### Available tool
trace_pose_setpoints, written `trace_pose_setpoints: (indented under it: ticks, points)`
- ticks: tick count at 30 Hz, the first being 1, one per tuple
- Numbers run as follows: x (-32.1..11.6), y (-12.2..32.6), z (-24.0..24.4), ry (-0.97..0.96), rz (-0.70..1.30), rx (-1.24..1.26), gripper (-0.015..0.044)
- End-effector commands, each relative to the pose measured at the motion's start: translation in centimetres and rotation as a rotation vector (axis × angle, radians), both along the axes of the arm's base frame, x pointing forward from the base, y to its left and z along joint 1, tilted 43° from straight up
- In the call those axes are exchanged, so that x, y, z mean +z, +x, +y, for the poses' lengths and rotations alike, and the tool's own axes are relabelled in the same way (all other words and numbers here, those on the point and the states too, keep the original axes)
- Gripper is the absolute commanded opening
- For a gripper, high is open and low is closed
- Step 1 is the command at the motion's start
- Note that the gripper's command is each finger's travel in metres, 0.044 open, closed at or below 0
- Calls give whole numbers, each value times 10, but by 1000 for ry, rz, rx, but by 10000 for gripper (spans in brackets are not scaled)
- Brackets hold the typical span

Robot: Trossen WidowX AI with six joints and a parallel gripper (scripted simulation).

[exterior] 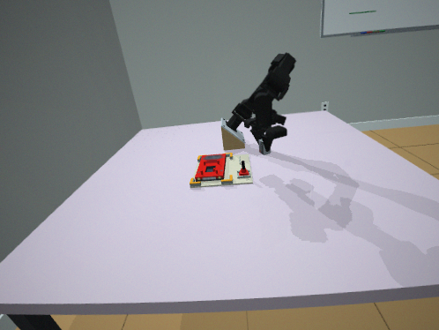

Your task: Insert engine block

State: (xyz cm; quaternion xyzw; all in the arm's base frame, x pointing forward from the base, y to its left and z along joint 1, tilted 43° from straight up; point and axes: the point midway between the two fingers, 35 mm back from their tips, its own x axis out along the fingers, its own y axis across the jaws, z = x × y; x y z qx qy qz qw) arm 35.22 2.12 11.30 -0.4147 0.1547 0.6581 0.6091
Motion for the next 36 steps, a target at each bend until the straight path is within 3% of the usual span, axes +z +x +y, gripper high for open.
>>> trace_pose_setpoints:
  ticks: [1, 15, 22, 36]
  points:
    - [12, -3, -9, -4, -2, 6, 0]
    - [43, -15, -32, 2, -2, 6, 0]
    - [23, -11, -15, 2, -2, 6, 0]
    - [26, -13, -15, -85, -19, -17, 0]
